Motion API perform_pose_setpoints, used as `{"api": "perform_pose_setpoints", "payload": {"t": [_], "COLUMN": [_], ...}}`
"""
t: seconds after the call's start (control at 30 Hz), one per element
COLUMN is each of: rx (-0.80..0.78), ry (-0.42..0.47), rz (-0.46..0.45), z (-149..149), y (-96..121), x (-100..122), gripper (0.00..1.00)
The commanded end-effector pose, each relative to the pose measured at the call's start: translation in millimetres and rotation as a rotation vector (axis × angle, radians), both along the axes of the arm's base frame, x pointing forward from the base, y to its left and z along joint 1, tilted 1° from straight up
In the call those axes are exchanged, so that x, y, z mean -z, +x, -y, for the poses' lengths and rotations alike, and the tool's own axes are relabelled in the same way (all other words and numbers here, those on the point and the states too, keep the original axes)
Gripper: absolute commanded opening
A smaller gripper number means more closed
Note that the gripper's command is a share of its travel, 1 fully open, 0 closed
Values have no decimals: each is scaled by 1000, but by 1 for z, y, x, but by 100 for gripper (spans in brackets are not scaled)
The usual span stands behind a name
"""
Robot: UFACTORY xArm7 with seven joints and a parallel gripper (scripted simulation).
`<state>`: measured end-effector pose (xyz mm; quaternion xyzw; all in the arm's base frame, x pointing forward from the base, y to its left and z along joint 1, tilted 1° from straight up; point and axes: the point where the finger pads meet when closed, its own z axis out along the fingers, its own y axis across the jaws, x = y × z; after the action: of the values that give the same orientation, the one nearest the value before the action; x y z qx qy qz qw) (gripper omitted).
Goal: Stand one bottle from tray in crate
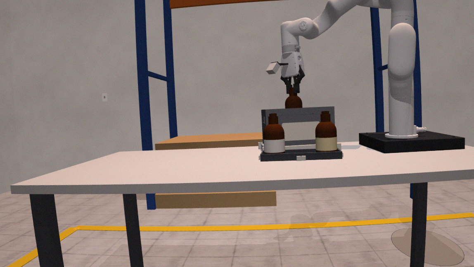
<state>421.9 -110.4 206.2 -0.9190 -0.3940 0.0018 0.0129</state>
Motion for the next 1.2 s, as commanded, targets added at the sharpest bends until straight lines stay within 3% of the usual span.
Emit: {"api": "perform_pose_setpoints", "payload": {"t": [0.0, 1.17], "rx": [0, 0], "ry": [-1, -1], "rz": [5, 5], "z": [0, 0], "y": [1, 1], "x": [-1, 29], "gripper": [0, 0]}}
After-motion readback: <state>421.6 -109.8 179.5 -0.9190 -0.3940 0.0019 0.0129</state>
